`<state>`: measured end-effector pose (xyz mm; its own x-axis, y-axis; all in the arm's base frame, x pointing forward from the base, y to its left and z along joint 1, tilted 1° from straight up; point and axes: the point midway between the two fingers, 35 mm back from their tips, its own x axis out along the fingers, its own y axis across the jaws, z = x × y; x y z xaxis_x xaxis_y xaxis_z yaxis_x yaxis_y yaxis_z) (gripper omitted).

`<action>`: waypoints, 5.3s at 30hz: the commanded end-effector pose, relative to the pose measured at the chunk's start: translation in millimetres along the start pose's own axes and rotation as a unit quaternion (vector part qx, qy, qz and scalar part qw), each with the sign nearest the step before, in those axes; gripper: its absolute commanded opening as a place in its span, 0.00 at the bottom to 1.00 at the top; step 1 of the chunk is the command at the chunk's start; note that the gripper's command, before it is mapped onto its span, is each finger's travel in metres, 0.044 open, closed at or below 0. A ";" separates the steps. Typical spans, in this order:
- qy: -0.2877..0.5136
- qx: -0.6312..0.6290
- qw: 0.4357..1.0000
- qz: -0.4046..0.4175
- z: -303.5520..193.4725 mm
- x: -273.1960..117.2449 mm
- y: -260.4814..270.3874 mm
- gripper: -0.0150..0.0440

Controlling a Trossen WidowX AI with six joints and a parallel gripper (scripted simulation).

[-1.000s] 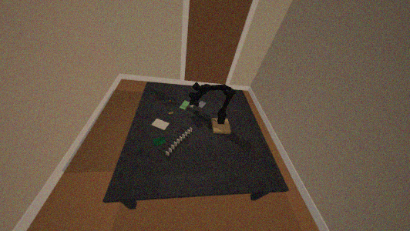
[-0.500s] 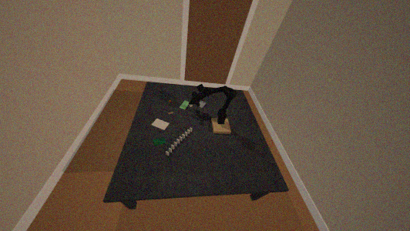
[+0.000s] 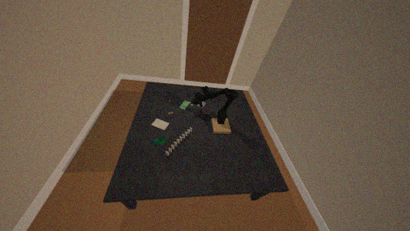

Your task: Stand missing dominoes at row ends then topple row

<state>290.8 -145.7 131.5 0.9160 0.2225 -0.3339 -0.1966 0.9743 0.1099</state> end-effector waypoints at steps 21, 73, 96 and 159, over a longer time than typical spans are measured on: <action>-0.131 -0.077 0.987 0.053 -17.2 -45.7 45.1 0.29; -0.124 -0.092 0.986 0.056 -72.2 -14.6 27.6 0.29; -0.118 -0.102 0.986 0.059 -113.0 1.3 32.4 0.29; 0.292 0.482 0.790 -0.242 -47.3 54.3 3.9 1.00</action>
<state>319.1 -143.8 39.8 0.7651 0.2086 -0.6092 0.2698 0.7552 0.5974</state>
